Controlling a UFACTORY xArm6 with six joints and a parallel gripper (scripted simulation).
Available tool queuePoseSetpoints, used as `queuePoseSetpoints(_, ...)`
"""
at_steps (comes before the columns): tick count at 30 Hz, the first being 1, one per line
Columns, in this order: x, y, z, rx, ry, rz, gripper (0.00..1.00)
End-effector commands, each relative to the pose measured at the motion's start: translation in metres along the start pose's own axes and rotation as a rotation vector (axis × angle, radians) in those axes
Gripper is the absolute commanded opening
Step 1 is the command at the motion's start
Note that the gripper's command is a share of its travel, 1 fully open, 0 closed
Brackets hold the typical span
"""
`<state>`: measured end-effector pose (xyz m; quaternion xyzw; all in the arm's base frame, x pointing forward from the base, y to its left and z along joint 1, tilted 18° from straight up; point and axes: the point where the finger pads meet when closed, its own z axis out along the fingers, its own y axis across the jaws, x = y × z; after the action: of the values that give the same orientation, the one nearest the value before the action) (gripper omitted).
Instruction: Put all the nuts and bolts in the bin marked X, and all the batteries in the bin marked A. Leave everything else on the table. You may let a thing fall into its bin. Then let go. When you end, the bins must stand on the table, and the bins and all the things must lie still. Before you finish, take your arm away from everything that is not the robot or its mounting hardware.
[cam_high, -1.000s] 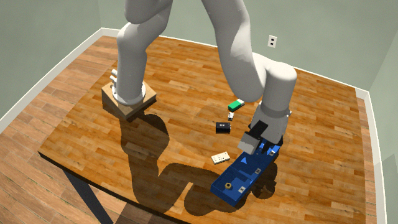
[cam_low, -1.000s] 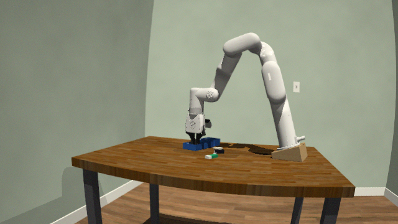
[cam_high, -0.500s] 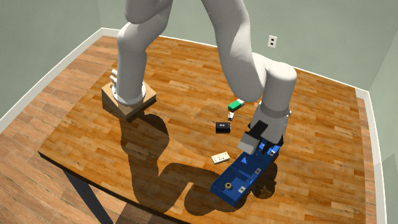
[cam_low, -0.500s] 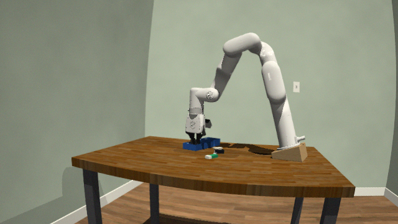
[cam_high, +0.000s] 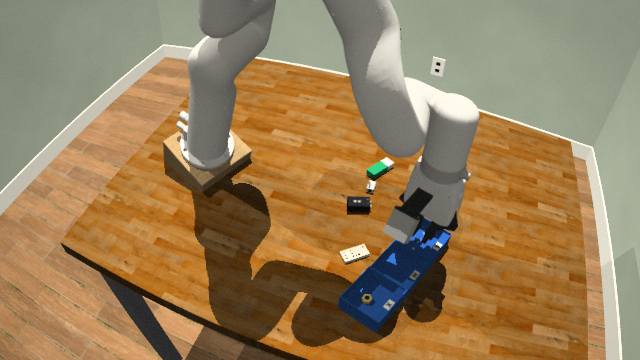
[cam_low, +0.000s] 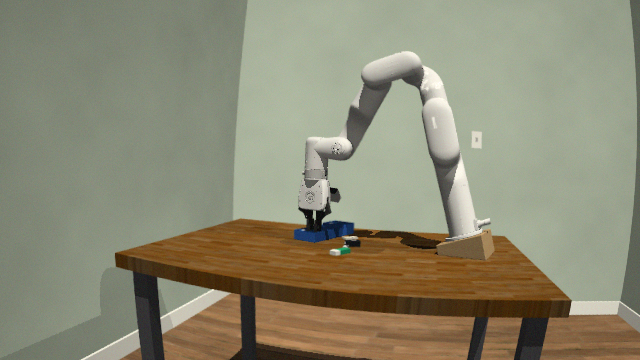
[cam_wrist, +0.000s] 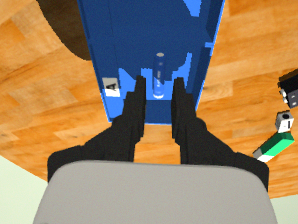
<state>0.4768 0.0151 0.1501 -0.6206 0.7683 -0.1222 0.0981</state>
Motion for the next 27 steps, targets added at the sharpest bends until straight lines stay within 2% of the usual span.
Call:
queuePoseSetpoints(1,0.000,-0.001,-0.009,0.004,-0.001,0.000,0.23)
queuePoseSetpoints(9,0.000,-0.001,-0.017,0.004,-0.001,0.000,0.23)
queuePoseSetpoints(13,0.000,-0.001,-0.033,0.004,-0.001,0.000,0.23)
queuePoseSetpoints(25,0.000,-0.001,-0.033,0.004,-0.001,0.000,0.23)
queuePoseSetpoints(26,0.000,0.007,-0.034,0.004,-0.001,0.050,0.42)
queuePoseSetpoints(27,-0.001,0.015,-0.035,0.004,-0.001,0.100,0.42)
